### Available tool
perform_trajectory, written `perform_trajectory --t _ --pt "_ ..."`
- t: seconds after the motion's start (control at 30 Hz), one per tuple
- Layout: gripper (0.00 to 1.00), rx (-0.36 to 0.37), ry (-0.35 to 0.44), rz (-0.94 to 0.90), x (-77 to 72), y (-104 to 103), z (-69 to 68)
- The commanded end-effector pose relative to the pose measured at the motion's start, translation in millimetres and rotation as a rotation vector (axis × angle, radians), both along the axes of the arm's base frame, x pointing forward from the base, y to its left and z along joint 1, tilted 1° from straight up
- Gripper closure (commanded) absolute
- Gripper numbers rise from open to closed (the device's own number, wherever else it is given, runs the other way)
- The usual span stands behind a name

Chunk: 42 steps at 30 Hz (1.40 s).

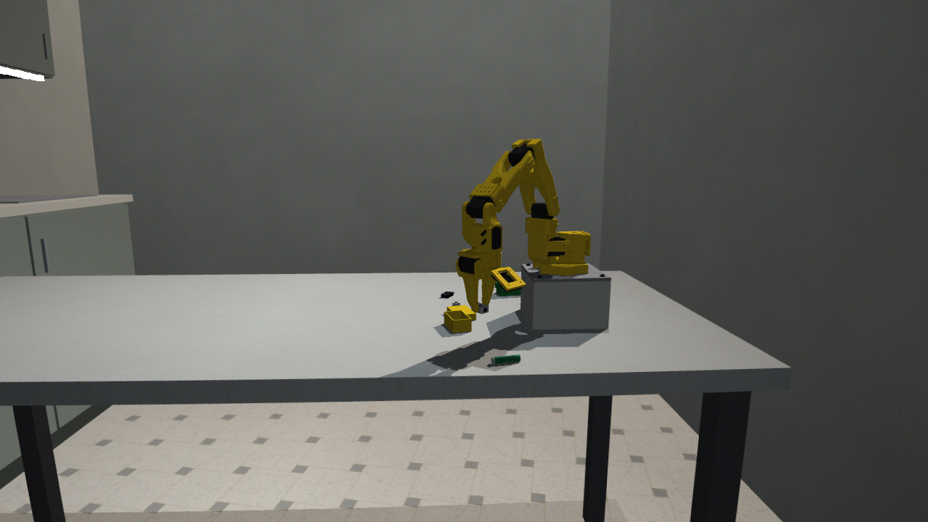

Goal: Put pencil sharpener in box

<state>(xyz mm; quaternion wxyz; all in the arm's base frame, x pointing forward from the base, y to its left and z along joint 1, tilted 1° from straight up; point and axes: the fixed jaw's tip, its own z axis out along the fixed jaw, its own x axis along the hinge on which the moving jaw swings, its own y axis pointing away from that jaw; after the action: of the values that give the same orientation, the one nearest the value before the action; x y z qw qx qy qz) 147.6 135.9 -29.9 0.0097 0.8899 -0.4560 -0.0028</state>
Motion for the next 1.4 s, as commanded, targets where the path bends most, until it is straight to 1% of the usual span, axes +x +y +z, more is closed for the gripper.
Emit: perform_trajectory --t 0.0,0.27,0.33,0.83,0.9,1.37 --pt "0.94 0.02 -0.019 0.129 8.2 -10 2.8" --pt "0.94 0.02 -0.019 0.365 18.5 -32 2.7" --pt "0.94 0.02 -0.019 0.365 18.5 -32 2.7" --pt "0.94 0.019 -0.018 0.747 30.1 -67 2.5" --pt "0.94 0.019 -0.018 0.747 30.1 -67 2.5" --pt "0.94 0.018 -0.016 0.994 34.2 -89 2.2"
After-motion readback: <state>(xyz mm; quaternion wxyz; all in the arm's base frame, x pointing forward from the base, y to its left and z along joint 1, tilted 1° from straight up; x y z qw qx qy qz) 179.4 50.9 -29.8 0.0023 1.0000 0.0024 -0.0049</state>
